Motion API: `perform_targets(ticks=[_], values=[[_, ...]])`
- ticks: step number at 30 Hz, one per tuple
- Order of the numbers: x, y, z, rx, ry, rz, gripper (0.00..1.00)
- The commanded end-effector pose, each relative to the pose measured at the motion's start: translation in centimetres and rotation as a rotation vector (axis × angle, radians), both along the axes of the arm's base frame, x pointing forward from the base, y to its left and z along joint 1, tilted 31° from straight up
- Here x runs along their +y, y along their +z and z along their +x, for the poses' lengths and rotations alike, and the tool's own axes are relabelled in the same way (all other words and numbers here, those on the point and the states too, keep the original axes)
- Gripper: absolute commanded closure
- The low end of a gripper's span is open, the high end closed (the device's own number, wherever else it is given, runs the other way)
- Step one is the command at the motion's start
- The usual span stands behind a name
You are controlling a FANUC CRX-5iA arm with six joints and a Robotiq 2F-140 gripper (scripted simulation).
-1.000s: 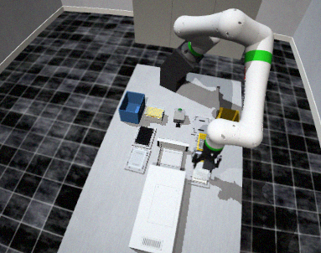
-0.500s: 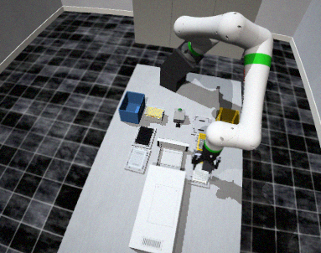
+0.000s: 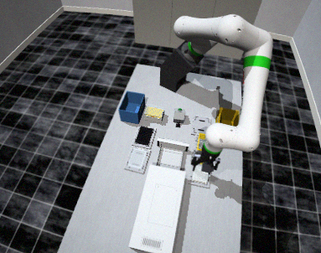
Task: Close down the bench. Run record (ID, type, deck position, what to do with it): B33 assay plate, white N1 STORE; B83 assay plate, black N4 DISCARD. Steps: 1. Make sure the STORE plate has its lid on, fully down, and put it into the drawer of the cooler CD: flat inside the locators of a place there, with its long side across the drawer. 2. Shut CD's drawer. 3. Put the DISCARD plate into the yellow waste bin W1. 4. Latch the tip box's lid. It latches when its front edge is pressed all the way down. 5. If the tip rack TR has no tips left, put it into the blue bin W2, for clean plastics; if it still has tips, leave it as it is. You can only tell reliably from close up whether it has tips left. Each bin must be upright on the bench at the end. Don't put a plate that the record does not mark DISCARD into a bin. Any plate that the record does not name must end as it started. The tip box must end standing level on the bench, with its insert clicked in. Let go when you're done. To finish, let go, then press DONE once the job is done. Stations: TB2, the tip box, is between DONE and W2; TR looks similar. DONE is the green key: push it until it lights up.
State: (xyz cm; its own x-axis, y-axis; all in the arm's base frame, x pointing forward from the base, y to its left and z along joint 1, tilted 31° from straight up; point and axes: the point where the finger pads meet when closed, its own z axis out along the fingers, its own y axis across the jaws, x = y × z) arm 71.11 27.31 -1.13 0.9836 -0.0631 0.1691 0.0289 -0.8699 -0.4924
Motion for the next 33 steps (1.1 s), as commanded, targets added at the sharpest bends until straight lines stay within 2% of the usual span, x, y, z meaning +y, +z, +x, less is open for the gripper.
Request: perform_targets(ticks=[1,33], values=[[-0.06,0.15,0.09,-0.002,-0.001,0.0,0.9],[-0.06,0.14,0.09,-0.002,-0.001,0.0,0.9]])
